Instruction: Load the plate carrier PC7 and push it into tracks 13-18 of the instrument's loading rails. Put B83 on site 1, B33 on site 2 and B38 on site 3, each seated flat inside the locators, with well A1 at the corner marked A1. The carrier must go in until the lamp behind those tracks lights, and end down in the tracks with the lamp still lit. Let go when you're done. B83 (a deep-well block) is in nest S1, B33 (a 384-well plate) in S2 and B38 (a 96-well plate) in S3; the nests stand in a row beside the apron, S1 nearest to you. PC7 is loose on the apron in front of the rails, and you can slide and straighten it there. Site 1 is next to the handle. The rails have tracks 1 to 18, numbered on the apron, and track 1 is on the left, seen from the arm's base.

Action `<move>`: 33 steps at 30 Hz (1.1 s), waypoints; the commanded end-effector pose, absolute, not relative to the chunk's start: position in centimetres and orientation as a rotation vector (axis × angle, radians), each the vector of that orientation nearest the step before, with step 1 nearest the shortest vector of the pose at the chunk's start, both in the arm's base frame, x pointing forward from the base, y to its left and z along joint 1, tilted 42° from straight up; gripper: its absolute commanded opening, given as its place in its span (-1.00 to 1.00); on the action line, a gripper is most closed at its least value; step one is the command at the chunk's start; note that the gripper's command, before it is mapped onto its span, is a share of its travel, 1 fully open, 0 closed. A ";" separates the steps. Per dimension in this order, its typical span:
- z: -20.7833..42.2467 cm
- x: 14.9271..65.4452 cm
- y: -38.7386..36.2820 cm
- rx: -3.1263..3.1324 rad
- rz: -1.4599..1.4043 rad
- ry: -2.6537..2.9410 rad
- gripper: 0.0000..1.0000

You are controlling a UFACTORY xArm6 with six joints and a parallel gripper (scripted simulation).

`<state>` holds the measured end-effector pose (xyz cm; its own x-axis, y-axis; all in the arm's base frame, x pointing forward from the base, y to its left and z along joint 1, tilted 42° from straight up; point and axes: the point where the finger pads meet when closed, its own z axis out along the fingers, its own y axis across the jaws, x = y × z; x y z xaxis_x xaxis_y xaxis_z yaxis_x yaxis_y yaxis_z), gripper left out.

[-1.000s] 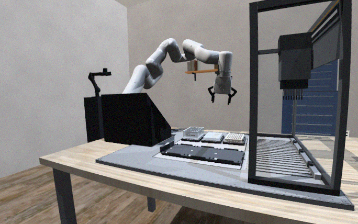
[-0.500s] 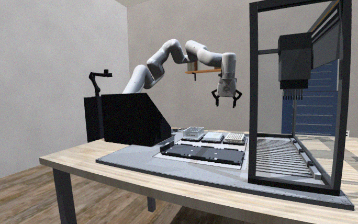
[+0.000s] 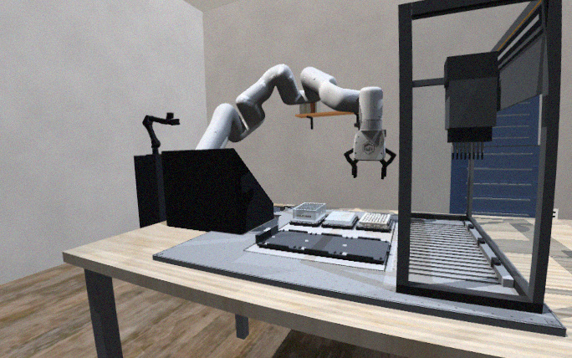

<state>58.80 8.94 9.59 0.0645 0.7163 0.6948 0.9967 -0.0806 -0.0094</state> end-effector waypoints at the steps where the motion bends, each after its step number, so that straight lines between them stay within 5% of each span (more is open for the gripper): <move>1: 8.6 59.8 8.2 -1.859 -0.743 -1.702 1.00; 33: 5.0 61.6 7.2 -1.922 -0.737 -1.693 1.00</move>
<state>61.40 7.02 5.18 0.0940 0.7376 0.6687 0.9923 -0.1242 -0.0026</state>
